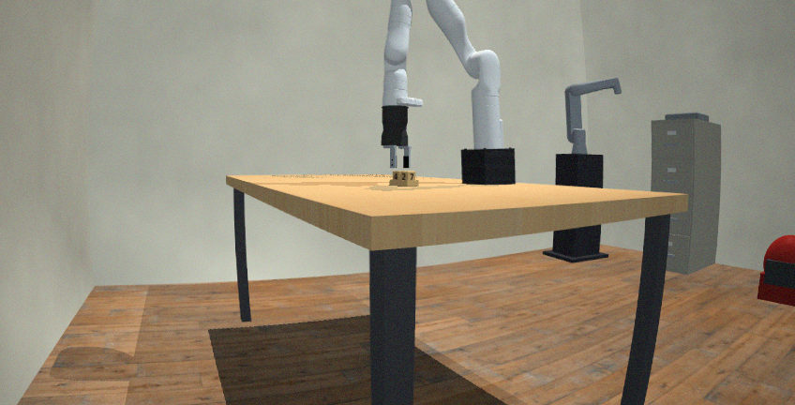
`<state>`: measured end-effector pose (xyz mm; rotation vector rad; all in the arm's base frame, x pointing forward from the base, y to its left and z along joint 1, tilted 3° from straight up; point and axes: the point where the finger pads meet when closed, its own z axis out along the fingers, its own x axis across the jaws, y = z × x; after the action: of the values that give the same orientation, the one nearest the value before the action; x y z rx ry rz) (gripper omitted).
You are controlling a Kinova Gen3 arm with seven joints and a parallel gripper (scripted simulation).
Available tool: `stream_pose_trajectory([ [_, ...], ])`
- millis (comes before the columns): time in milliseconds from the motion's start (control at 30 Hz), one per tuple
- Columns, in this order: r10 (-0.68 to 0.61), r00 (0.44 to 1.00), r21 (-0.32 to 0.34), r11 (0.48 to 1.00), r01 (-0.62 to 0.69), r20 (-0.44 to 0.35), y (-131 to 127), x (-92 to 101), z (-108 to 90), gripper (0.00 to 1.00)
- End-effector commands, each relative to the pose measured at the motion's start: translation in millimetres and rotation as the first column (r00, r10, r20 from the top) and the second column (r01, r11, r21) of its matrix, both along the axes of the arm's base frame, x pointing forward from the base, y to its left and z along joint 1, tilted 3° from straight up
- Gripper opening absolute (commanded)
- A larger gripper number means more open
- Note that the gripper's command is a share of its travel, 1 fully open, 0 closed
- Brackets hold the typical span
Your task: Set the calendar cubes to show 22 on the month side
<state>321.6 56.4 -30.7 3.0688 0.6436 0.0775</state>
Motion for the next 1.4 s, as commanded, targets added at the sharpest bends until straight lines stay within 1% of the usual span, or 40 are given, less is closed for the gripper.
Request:
stream_pose_trajectory([
  [0, 0.000, 1.000, -0.001, 1.000, 0.000, 0.000, 0.9, -1.6, -1.2, 0.90],
  [233, 0.001, 1.000, 0.001, 1.000, -0.001, 0.002, 1.9, -0.7, -4.6, 0.90],
  [600, 0.000, 1.000, 0.003, 1.000, 0.000, 0.006, 2.4, 2.8, -22.6, 0.90],
  [833, 0.000, 1.000, 0.003, 1.000, 0.000, 0.007, 2.6, 3.8, -28.9, 0.90],
  [1367, 0.000, 1.000, 0.003, 1.000, 0.000, 0.004, 2.7, 2.6, -30.3, 0.90],
])
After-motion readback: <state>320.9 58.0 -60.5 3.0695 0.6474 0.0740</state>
